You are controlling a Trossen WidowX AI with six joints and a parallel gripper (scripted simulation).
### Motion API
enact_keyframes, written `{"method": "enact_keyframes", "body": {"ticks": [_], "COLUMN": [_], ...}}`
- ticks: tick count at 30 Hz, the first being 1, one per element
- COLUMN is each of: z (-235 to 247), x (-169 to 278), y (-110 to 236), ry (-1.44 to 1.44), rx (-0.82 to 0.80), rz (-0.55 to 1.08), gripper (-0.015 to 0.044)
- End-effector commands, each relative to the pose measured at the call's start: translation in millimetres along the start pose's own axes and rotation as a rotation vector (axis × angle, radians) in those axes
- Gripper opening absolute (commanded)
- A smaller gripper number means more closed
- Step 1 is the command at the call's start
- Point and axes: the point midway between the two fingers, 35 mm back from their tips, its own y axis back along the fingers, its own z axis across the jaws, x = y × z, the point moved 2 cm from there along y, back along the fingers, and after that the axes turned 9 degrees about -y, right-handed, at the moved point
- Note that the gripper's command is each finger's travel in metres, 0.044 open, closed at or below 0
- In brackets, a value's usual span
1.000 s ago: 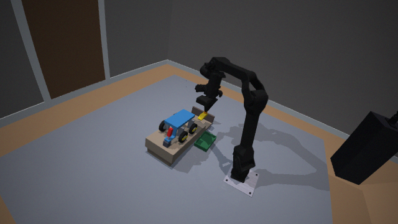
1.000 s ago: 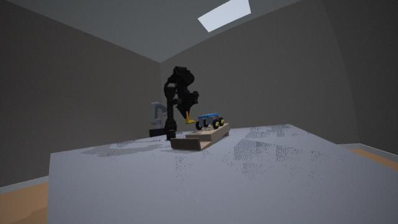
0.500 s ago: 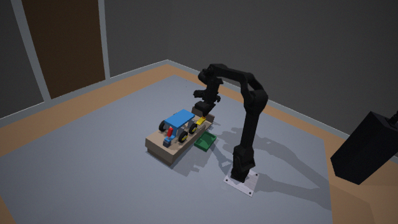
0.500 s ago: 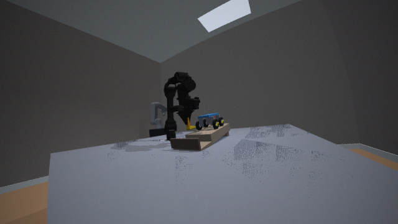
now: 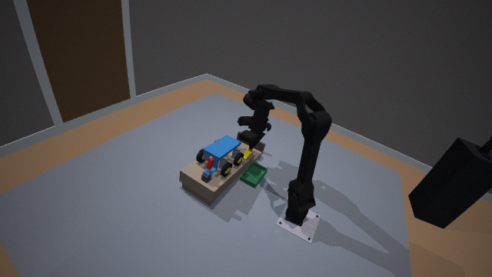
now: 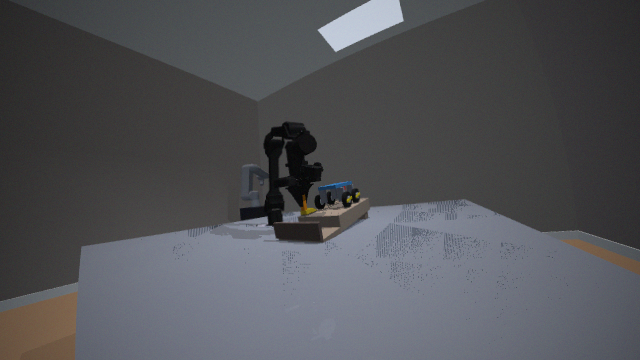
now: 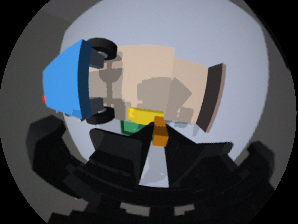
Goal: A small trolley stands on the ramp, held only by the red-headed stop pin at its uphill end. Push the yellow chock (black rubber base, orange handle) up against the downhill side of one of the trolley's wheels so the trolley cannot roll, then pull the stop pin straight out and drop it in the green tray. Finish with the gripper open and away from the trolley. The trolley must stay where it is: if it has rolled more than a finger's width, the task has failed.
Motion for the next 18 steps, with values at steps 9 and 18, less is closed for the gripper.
{"method": "enact_keyframes", "body": {"ticks": [9, 18], "z": [10, 17], "x": [1, 1], "y": [1, 2], "ry": [-0.003, -0.003], "rx": [-0.008, -0.009], "rz": [0.003, 0.003], "gripper": [0.0, 0.0]}}
